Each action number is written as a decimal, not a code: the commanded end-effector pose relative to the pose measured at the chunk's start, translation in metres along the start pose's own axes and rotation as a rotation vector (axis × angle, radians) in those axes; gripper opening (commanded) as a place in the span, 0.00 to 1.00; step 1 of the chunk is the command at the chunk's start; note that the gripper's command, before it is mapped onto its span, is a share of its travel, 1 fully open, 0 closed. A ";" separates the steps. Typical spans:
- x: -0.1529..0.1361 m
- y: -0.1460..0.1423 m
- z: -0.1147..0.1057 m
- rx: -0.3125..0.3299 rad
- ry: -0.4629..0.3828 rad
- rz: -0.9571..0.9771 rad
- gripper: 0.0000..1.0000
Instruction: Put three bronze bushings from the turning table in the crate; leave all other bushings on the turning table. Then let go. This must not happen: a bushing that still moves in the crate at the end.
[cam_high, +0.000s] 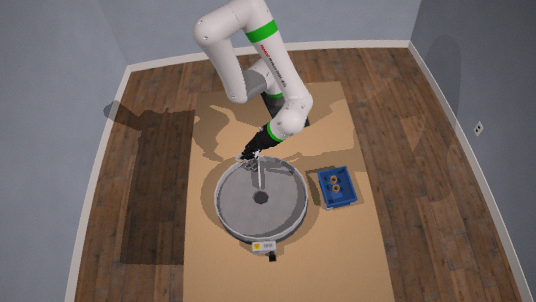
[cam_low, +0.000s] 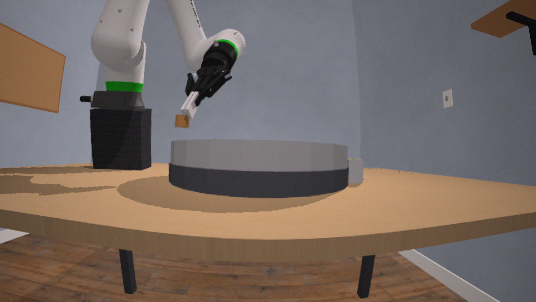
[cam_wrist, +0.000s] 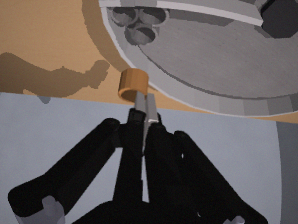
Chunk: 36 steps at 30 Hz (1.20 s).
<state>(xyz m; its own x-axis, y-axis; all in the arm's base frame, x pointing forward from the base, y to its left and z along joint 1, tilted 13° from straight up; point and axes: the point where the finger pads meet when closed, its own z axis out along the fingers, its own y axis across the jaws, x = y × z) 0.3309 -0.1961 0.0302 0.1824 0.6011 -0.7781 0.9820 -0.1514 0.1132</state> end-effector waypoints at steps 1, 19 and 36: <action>0.001 0.001 -0.001 0.000 0.000 0.000 0.00; 0.068 0.020 -0.057 0.000 0.000 0.000 0.00; 0.161 0.047 -0.134 0.000 0.000 0.000 0.00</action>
<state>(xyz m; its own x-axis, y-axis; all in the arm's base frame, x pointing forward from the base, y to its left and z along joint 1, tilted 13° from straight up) 0.3994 -0.0321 -0.0017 0.1819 0.6046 -0.7754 0.9823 -0.1472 0.1157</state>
